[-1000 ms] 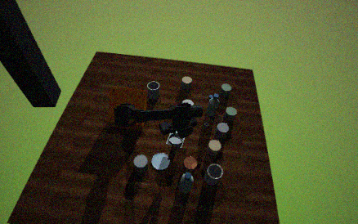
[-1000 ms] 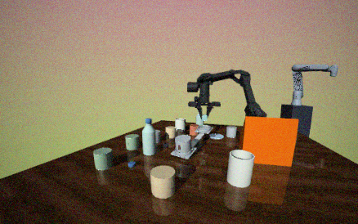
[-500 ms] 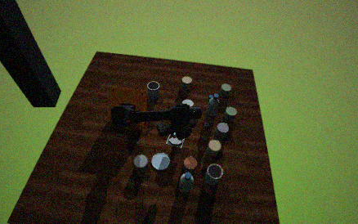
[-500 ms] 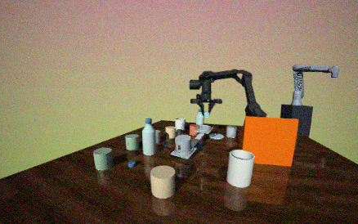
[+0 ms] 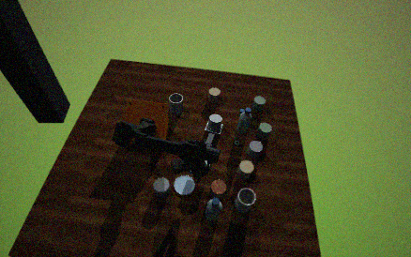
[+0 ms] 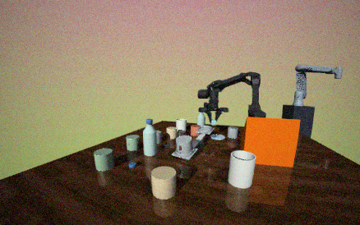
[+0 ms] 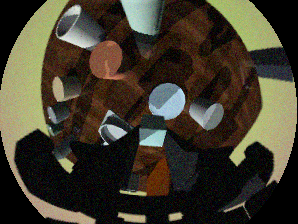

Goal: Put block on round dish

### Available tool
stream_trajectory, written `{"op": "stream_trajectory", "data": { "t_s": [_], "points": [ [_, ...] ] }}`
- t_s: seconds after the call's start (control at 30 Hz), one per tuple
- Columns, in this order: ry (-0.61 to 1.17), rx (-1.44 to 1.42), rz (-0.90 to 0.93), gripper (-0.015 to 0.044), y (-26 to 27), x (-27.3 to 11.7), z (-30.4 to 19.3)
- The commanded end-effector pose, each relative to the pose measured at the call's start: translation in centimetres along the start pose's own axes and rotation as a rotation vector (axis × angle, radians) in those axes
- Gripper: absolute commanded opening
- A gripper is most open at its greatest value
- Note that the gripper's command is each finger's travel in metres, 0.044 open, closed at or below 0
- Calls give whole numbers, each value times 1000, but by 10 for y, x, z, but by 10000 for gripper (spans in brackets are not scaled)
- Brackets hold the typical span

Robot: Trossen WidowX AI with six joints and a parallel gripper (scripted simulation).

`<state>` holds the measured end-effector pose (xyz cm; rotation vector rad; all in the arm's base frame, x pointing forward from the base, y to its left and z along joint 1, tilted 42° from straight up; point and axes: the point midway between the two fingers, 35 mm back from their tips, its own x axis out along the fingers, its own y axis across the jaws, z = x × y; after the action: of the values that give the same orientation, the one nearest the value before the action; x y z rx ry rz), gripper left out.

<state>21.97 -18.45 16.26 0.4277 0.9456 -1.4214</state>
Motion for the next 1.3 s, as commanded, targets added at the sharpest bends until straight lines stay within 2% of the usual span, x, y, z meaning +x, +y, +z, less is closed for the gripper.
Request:
{"op": "stream_trajectory", "data": {
  "t_s": [0.0,0.2,0.37,0.63,1.27],
  "points": [
    [-9,-1,2,0,-18,12,7],
    [-32,-1,-10,0,-43,27,16],
    [-33,-1,-10,0,-43,32,17],
    [-35,-2,-11,0,-44,68,18],
    [-35,-2,-12,0,-44,88,19]
  ]
}}
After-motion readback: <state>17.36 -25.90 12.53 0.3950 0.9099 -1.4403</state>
